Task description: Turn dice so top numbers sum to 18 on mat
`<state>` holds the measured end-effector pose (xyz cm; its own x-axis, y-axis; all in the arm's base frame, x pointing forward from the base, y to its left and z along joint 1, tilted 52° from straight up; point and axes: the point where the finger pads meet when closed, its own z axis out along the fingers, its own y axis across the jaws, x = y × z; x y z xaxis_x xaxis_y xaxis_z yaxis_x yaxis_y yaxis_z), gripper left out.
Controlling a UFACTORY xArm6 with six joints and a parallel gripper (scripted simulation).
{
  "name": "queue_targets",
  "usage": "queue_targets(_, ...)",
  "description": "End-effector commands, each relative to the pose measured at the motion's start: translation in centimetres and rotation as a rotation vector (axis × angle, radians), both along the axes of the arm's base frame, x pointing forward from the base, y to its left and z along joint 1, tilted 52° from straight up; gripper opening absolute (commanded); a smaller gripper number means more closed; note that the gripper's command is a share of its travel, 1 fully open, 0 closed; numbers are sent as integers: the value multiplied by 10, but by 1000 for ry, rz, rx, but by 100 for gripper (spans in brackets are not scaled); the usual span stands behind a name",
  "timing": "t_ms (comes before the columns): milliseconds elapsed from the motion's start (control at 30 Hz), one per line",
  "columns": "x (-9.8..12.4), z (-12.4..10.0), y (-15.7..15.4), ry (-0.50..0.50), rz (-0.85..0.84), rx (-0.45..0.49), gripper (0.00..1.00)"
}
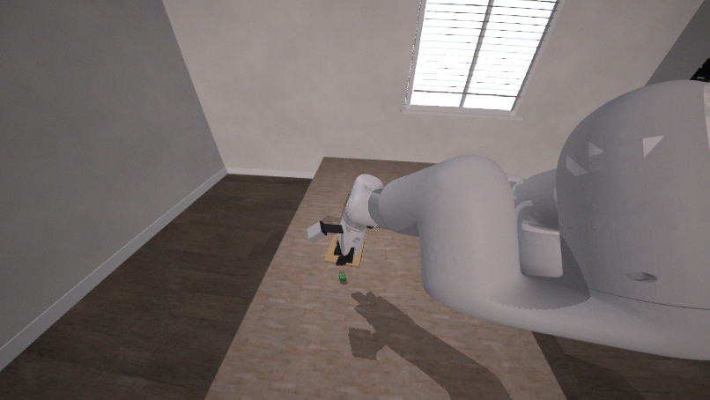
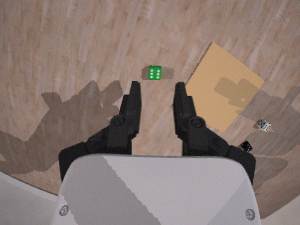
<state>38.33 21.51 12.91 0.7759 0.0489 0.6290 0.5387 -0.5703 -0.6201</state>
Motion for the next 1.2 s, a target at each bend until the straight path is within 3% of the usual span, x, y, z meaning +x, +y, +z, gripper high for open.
queue_targets(0,2,4,1,85,86,-46,36)
queue_targets(200,9,10,0,163,172,-121,36)
queue_targets(400,10,11,-1,178,188,-138,36)
queue_targets(433,10,11,-1,178,188,-138,100)
queue_targets(867,10,11,-1,172,192,-140,100)
queue_targets(1100,9,9,1,84,251,-161,100)
queue_targets(1167,9,7,3,12,299,-178,100)
